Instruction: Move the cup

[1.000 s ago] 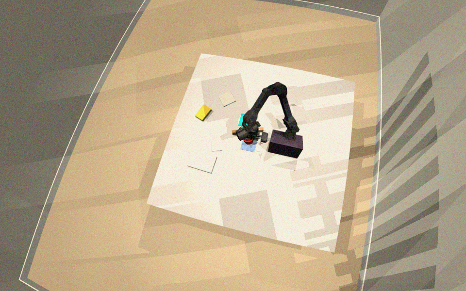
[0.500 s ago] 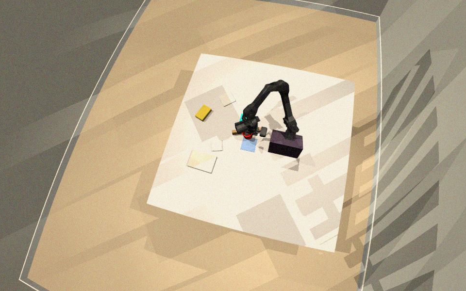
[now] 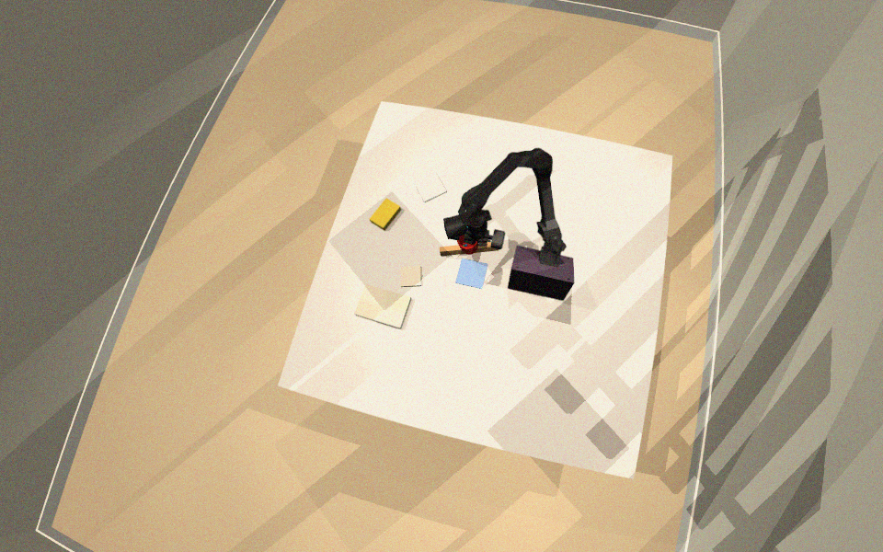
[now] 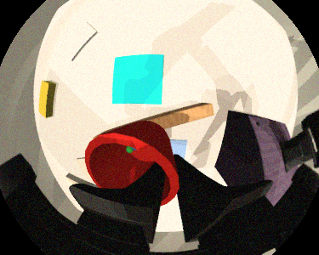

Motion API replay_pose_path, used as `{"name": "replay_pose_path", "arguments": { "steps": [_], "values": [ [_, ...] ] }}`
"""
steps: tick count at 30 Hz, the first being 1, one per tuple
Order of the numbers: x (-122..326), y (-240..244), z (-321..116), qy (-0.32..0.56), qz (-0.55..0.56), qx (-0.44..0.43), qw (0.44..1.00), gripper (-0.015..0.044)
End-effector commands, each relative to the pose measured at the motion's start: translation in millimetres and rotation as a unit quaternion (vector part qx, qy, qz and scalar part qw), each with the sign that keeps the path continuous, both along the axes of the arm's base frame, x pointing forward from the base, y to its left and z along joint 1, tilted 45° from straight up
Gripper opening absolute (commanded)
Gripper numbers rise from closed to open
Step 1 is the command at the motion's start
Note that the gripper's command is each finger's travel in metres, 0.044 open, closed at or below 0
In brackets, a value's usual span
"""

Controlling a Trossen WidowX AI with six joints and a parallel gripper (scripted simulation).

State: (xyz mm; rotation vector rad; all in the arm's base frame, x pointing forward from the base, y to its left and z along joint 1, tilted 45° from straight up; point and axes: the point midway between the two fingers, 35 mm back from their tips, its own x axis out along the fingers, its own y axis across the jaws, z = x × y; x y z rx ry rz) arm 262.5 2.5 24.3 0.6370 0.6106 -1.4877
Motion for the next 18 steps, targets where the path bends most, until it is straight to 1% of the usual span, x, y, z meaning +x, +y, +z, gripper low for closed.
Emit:
{"name": "replay_pose_path", "arguments": {
  "steps": [1,18],
  "values": [
    [3.7,-8.1,9.2,-0.001,0.001,-0.001,1.000,0.0000],
    [16.8,-38.6,41.2,-0.001,0.001,-0.002,1.000,0.0000]
  ]
}}
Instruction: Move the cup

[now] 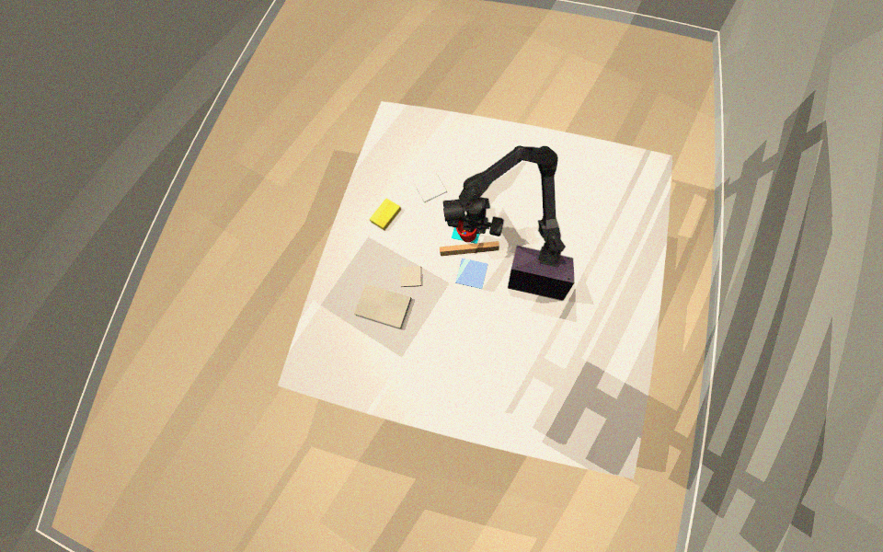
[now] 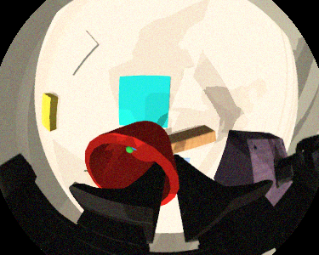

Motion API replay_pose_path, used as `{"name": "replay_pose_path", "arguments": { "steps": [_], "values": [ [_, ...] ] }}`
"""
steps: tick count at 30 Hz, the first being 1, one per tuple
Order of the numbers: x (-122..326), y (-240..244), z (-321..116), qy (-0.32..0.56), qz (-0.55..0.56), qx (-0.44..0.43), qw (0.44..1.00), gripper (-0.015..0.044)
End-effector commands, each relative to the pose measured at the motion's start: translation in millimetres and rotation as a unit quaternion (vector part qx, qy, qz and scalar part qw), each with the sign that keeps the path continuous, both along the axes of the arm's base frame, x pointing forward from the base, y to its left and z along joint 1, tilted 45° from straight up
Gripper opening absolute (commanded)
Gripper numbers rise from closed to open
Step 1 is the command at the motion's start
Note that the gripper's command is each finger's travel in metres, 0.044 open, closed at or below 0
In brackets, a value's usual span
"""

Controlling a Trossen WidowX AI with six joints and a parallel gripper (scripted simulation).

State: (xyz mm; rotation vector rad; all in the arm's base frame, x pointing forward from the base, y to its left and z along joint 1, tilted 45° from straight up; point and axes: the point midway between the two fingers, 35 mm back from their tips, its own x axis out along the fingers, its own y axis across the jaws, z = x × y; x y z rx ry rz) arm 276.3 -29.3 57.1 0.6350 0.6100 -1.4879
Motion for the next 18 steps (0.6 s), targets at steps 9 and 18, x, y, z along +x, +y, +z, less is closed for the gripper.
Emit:
{"name": "replay_pose_path", "arguments": {
  "steps": [9,18],
  "values": [
    [10.0,-23.9,26.9,-0.002,0.001,-0.002,1.000,0.0000],
    [13.8,-35.5,38.7,-0.002,0.000,-0.002,1.000,0.0000]
  ]
}}
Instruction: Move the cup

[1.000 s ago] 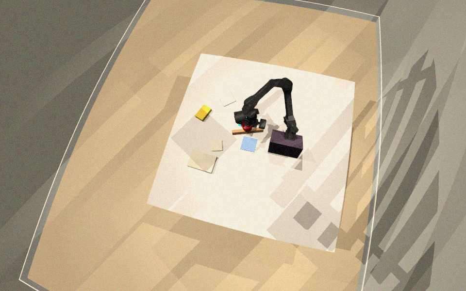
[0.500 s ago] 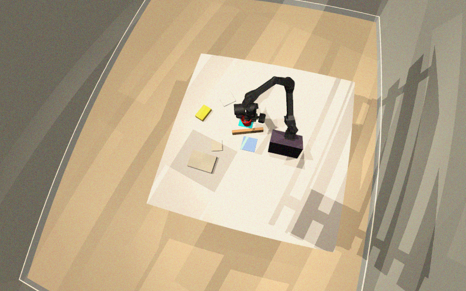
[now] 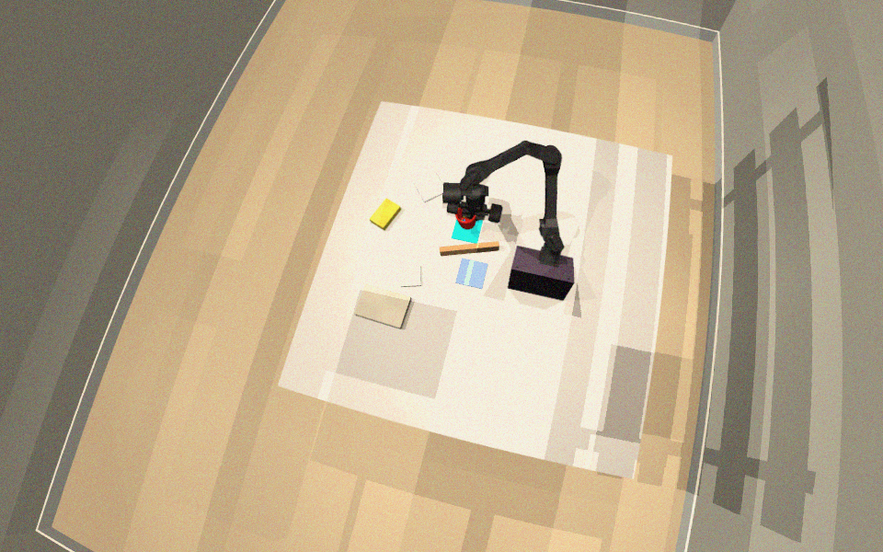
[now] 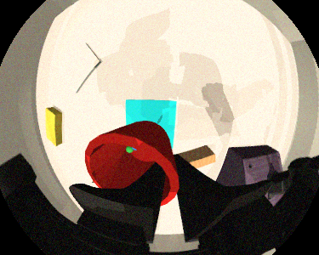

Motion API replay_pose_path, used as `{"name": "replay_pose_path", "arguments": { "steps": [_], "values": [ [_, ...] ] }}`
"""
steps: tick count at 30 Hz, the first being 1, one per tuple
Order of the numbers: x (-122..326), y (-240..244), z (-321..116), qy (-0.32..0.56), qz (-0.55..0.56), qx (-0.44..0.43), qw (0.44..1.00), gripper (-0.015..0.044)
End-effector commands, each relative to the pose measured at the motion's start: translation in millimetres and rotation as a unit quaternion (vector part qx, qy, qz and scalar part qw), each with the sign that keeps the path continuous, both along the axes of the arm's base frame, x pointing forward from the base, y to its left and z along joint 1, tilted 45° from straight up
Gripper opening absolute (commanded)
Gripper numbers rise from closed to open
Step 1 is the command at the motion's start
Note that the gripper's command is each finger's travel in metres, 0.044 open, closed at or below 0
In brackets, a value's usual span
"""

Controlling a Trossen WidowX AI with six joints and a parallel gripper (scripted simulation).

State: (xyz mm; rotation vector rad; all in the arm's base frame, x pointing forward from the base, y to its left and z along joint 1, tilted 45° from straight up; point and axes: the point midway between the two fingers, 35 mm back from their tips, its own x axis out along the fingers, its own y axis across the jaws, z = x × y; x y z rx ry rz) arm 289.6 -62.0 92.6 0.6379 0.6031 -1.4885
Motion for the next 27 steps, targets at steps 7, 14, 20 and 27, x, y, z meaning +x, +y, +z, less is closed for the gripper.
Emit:
{"name": "replay_pose_path", "arguments": {
  "steps": [7,14,20,27],
  "values": [
    [0.8,-8.2,-2.8,0.001,0.002,-0.001,1.000,0.0000],
    [1.2,-15.4,-10.3,0.001,0.002,-0.001,1.000,0.0000],
    [1.5,-21.7,-16.6,0.001,0.002,-0.001,1.000,0.0000],
    [1.6,-29.1,-23.9,0.001,0.002,-0.001,1.000,0.0000]
  ]
}}
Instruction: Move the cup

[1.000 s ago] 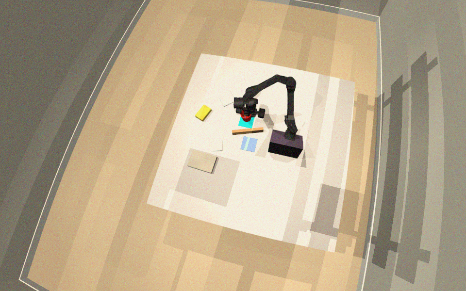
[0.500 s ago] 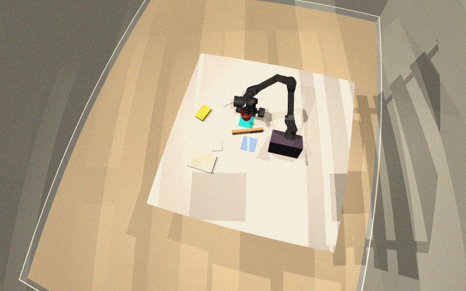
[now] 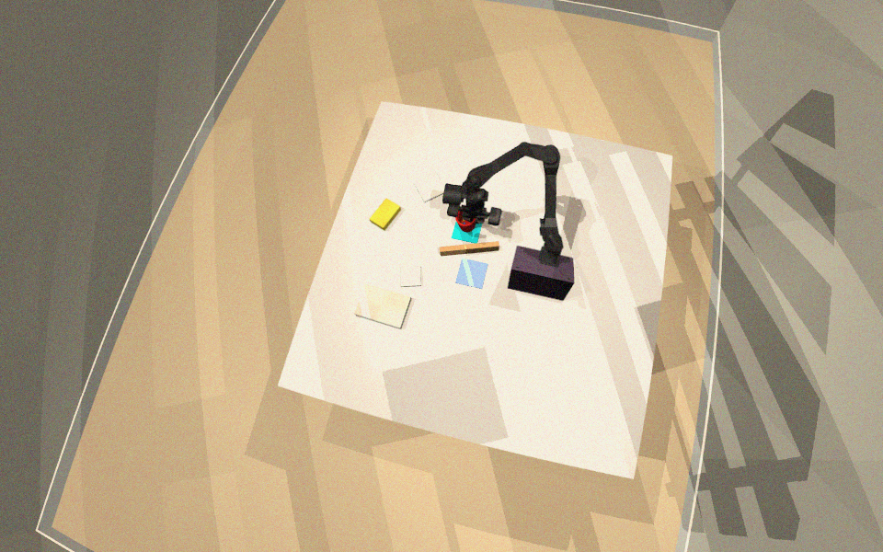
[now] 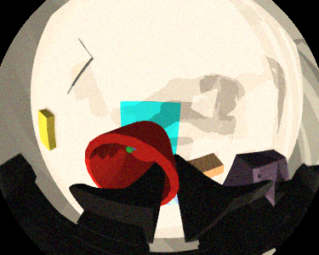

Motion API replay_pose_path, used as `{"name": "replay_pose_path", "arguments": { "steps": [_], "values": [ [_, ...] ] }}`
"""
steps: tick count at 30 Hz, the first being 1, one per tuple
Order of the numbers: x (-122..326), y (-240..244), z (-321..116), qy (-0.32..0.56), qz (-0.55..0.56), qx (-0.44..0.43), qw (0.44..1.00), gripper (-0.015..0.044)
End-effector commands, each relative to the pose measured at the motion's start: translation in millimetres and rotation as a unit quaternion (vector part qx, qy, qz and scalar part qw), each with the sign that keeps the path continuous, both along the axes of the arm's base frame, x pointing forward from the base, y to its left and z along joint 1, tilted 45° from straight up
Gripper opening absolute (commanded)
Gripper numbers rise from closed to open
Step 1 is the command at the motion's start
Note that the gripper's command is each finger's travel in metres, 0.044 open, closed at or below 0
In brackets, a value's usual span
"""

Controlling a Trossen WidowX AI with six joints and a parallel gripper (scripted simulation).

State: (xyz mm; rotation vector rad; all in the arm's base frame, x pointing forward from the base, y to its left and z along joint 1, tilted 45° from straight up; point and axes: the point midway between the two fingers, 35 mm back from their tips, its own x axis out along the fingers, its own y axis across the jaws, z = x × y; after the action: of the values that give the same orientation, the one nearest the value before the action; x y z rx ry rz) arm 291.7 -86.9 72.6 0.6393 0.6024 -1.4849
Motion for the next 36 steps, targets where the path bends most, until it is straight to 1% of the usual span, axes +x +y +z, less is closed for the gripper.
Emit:
{"name": "replay_pose_path", "arguments": {
  "steps": [1,21,36],
  "values": [
    [-0.5,-5.2,-4.9,0.002,0.000,-0.002,1.000,0.0000],
    [-1.6,-25.7,-24.2,0.002,0.000,-0.003,1.000,0.0000],
    [-1.2,-24.3,-22.9,0.000,-0.001,-0.001,1.000,0.0000]
  ]
}}
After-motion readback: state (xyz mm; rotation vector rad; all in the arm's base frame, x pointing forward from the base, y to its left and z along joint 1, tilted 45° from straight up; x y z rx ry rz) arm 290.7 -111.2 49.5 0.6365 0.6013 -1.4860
